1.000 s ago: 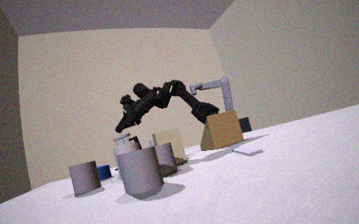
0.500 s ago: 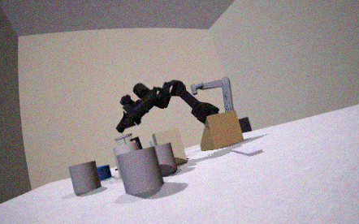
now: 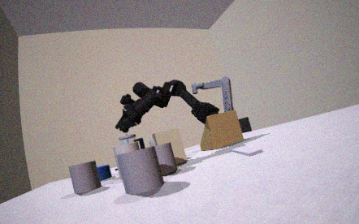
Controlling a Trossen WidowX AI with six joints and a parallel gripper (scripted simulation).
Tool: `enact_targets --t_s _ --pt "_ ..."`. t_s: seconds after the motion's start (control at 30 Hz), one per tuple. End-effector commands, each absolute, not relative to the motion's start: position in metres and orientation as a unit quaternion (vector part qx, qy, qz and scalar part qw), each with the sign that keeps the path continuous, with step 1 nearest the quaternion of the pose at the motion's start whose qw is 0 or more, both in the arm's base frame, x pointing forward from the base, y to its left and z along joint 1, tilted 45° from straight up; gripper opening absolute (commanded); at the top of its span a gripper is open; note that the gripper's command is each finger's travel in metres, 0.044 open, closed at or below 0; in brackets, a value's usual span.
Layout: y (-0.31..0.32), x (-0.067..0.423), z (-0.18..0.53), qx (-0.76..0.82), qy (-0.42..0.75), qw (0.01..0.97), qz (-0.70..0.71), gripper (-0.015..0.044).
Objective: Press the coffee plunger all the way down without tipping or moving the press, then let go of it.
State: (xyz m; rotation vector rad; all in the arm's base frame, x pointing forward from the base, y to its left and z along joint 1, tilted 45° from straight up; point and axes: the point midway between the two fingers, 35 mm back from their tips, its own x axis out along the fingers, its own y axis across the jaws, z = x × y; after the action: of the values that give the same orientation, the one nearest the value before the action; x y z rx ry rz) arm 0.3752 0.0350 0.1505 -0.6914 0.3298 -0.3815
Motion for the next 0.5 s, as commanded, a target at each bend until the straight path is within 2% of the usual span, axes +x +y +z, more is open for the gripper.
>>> enact_targets --t_s 0.0,0.13,0.47 --pt "0.055 0.369 0.170 -0.331 0.159 0.912 -0.185 0.0440" --pt "0.084 0.348 0.205 -0.334 0.161 0.910 -0.185 0.0440" --pt "0.085 0.346 0.204 -0.334 0.161 0.910 -0.185 0.0440"
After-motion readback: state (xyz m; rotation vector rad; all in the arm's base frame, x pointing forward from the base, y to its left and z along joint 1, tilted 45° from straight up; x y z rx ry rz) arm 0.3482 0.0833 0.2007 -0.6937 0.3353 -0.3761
